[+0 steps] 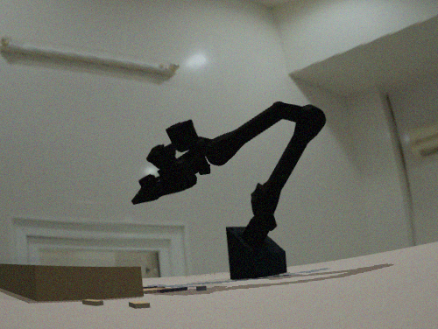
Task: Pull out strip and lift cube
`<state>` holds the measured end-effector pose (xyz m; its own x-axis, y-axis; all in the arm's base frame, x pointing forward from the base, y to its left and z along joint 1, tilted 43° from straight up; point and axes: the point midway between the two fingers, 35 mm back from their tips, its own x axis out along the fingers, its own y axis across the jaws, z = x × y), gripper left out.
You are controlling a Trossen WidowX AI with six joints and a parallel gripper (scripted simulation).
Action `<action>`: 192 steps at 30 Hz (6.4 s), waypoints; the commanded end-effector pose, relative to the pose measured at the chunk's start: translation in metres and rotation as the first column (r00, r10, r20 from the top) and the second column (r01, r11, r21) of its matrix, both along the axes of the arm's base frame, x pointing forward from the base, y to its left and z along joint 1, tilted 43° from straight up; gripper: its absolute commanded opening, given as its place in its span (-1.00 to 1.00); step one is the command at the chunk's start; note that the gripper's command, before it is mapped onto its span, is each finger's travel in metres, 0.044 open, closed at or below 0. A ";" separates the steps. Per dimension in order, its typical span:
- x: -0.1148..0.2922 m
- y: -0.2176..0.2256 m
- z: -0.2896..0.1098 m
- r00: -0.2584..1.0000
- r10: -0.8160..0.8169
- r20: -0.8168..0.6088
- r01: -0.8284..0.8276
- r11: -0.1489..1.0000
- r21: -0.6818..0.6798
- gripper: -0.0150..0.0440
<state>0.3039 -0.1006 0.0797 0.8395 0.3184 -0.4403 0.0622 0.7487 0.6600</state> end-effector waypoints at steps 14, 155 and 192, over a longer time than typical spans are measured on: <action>0.047 0.055 -0.017 0.908 0.308 -0.284 -0.296 0.951 0.086 -0.03; 0.027 0.183 -0.083 0.570 0.621 -0.538 -0.609 0.759 0.230 -0.49; -0.029 0.182 -0.090 0.569 0.621 -0.540 -0.608 0.759 0.232 -0.49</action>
